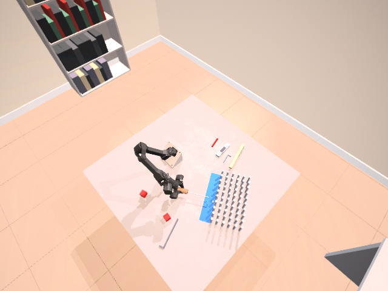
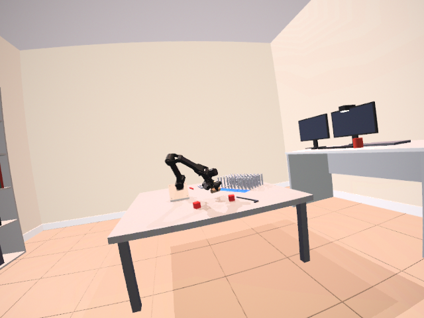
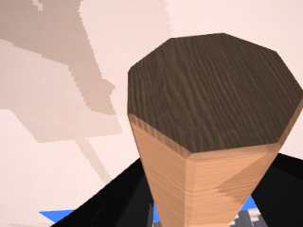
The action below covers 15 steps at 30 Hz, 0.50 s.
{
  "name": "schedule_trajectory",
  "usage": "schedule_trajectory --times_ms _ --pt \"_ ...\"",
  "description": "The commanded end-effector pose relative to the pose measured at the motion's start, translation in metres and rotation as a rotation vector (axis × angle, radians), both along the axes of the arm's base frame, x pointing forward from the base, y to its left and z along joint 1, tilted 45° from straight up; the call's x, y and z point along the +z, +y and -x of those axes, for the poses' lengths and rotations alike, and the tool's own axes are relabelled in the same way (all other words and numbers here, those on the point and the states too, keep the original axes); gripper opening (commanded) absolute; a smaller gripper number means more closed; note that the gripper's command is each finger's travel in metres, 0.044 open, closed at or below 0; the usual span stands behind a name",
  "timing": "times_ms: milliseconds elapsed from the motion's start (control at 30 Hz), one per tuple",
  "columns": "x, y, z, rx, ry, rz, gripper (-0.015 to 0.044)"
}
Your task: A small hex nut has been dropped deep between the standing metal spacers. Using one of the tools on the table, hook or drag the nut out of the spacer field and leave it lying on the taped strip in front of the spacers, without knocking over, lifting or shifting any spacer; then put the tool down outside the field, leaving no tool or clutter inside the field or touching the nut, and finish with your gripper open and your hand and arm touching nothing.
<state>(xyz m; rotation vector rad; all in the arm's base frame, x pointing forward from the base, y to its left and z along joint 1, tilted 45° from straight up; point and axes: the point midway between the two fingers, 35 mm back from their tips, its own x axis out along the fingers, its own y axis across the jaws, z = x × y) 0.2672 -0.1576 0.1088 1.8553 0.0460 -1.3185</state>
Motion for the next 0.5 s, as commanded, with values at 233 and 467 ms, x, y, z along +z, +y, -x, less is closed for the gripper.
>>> schedule_trajectory --times_ms 233,467 --pt "0.044 0.035 -0.015 -0.001 -0.02 0.001 0.0" --pt "0.072 0.061 -0.017 -0.003 -0.024 0.003 0.0"
